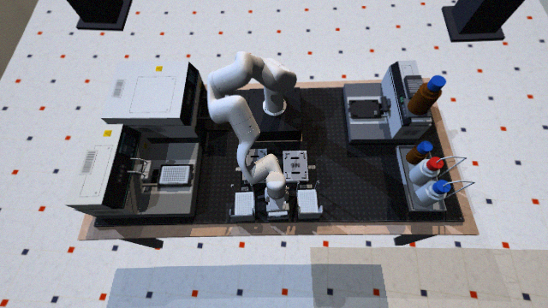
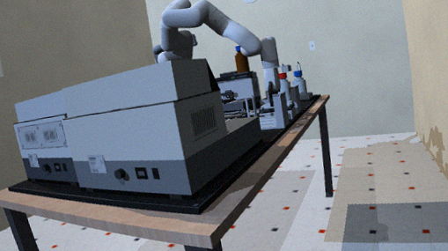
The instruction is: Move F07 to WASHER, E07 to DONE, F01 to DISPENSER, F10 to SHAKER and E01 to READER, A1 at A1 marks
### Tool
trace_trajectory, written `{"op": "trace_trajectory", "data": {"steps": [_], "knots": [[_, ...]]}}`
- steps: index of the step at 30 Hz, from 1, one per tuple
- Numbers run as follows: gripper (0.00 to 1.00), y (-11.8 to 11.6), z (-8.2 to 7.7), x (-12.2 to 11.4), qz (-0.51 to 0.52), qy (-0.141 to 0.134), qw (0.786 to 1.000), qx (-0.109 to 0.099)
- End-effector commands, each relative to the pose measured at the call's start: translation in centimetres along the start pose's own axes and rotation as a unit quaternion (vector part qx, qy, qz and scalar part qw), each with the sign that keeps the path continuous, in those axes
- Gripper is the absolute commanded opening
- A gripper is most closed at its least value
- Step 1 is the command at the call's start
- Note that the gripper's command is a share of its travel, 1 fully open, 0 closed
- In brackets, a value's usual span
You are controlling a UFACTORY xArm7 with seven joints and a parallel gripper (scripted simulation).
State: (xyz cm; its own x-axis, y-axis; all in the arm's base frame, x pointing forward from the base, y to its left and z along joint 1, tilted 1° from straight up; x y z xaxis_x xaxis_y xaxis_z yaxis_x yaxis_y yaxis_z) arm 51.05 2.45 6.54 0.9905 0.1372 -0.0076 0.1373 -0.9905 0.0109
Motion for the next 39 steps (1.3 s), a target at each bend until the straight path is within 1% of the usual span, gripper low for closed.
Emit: {"op": "trace_trajectory", "data": {"steps": [1,9,10,27,39], "knots": [[0.0,0.0,-0.2,0.2,0.0,0.003,1.0,0.0],[0.0,0.0,-0.2,0.2,0.0,0.003,1.0,0.0],[1.0,0.0,-0.2,0.2,0.0,0.003,1.0,0.0],[1.0,0.0,-0.2,0.2,0.0,0.003,1.0,0.0],[1.0,0.0,-1.8,0.2,0.0,0.003,1.0,0.0]]}}
Point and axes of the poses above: the point where the finger pads meet when closed, its own z axis out along the fingers, its own y axis across the jaws, x = y × z, the point moved 8 cm from there along -z, back along the fingers, and after that the axes turned 3 degrees about -z, right-handed, at the moved point
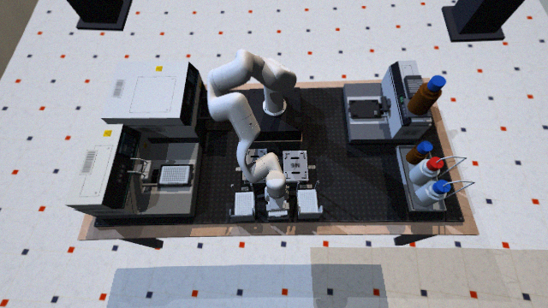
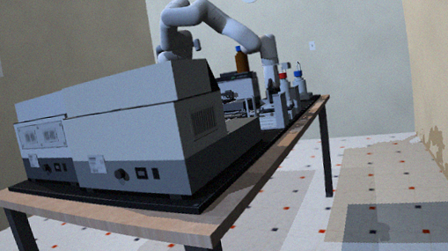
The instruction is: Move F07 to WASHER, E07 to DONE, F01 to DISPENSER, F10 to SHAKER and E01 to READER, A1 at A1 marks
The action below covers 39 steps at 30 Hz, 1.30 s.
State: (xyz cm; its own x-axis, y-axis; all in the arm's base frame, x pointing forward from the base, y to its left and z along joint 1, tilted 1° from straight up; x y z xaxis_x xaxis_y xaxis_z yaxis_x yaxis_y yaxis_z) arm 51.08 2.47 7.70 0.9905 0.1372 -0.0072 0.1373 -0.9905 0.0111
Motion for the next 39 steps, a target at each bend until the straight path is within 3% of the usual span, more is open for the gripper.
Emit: {"op": "trace_trajectory", "data": {"steps": [1,39], "knots": [[1.0,0.0,-0.6,0.1,0.0,0.002,1.0,0.0],[1.0,0.0,-5.0,0.1,0.0,0.002,1.0,0.0]]}}
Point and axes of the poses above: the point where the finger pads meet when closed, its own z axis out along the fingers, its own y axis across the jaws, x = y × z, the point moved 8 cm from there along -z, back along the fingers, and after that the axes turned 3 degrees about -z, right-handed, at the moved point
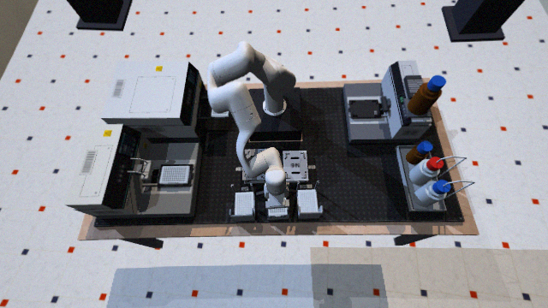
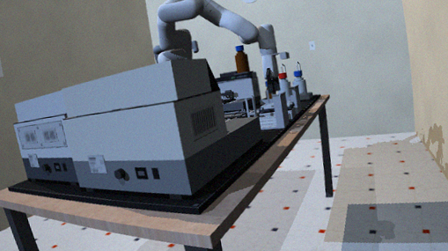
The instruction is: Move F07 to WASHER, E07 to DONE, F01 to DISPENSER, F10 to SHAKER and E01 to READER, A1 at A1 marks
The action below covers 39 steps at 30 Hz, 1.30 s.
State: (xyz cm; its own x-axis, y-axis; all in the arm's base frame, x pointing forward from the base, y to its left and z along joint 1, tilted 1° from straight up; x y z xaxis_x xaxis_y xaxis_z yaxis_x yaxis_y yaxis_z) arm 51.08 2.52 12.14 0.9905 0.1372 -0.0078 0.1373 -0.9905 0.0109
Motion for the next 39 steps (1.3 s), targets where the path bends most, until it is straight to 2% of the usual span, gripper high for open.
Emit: {"op": "trace_trajectory", "data": {"steps": [1,39], "knots": [[1.0,0.0,-0.7,0.1,0.0,0.003,1.0,0.0],[1.0,0.0,-5.2,0.1,0.0,0.003,1.0,0.0]]}}
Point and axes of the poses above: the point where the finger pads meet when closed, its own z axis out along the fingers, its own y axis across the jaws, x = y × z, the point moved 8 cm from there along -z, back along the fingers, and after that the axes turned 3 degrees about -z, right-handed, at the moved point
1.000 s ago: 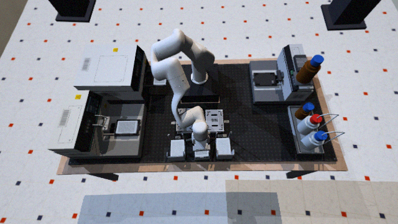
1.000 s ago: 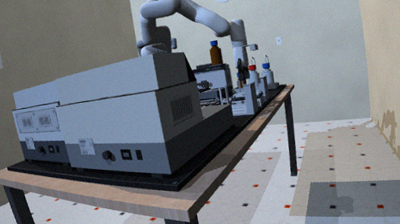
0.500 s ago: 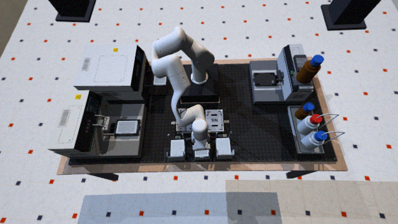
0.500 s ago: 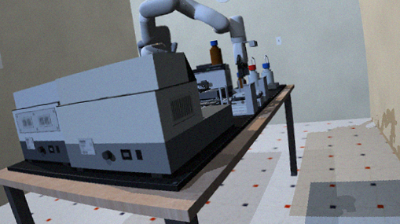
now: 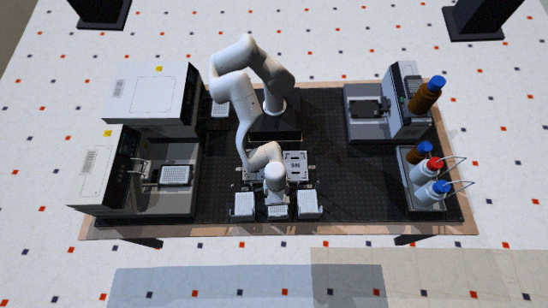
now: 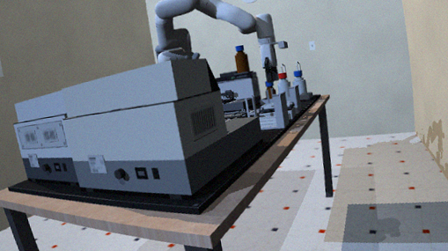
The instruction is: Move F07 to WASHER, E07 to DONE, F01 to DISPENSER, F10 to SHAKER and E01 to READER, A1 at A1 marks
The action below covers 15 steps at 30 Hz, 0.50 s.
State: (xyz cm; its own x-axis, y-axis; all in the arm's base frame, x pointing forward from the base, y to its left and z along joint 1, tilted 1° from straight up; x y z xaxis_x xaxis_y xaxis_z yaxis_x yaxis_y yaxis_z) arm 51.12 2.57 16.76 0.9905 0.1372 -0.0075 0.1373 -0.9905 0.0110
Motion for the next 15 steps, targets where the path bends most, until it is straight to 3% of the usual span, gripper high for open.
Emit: {"op": "trace_trajectory", "data": {"steps": [1,15], "knots": [[1.0,0.0,-0.7,0.1,0.0,0.003,1.0,0.0],[1.0,0.0,-2.3,0.1,0.0,0.003,1.0,0.0]]}}
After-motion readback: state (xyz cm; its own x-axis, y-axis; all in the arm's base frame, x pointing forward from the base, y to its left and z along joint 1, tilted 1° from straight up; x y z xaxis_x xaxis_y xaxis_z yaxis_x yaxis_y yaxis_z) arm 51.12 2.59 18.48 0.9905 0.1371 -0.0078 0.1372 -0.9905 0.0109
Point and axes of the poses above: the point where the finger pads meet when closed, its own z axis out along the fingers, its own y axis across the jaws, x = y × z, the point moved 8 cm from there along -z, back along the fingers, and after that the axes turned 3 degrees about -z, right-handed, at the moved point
